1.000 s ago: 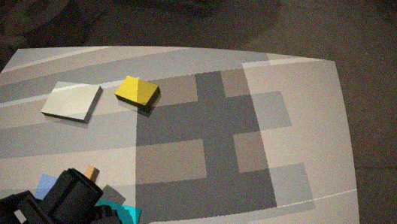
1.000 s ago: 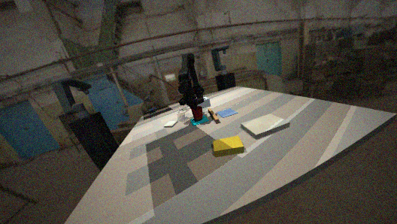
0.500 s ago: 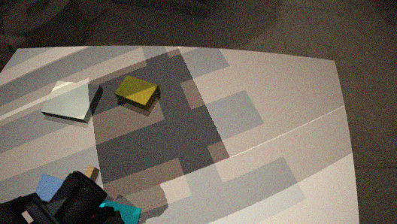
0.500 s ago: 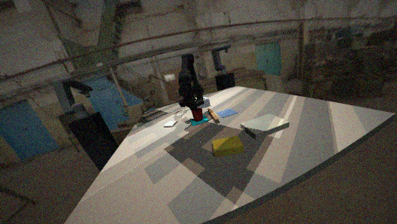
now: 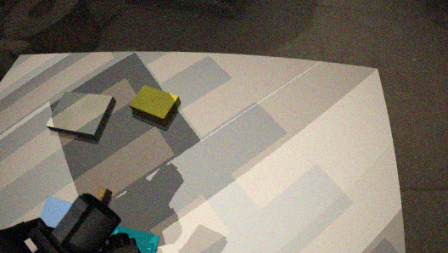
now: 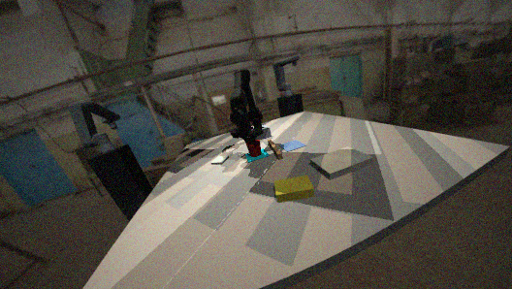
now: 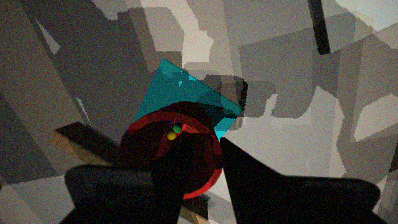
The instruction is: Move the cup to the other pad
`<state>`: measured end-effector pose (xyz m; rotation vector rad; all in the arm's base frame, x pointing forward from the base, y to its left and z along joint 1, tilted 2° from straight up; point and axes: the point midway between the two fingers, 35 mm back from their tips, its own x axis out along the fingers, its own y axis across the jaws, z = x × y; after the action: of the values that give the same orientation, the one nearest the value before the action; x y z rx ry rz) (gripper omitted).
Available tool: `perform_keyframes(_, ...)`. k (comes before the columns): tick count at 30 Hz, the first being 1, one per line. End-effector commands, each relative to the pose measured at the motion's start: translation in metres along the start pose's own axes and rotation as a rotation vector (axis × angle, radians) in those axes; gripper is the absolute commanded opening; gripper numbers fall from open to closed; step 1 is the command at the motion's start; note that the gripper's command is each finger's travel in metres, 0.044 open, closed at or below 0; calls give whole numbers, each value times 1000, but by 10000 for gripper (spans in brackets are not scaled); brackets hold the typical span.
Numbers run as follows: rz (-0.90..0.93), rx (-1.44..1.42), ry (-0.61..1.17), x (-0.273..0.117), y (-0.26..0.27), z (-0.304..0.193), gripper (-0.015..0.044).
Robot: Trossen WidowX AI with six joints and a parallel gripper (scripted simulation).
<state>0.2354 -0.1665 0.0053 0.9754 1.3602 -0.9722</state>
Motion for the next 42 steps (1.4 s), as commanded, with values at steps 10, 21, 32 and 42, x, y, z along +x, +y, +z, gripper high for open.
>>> perform_keyframes(10,-1,-1,-1,-14,1,1,128)
perform_keyframes(21,-2,-2,-2,-33,1,0,128)
perform_keyframes(32,-4,-3,-2,-50,0,-3,128)
perform_keyframes(42,-6,-6,7,-46,0,-3,364)
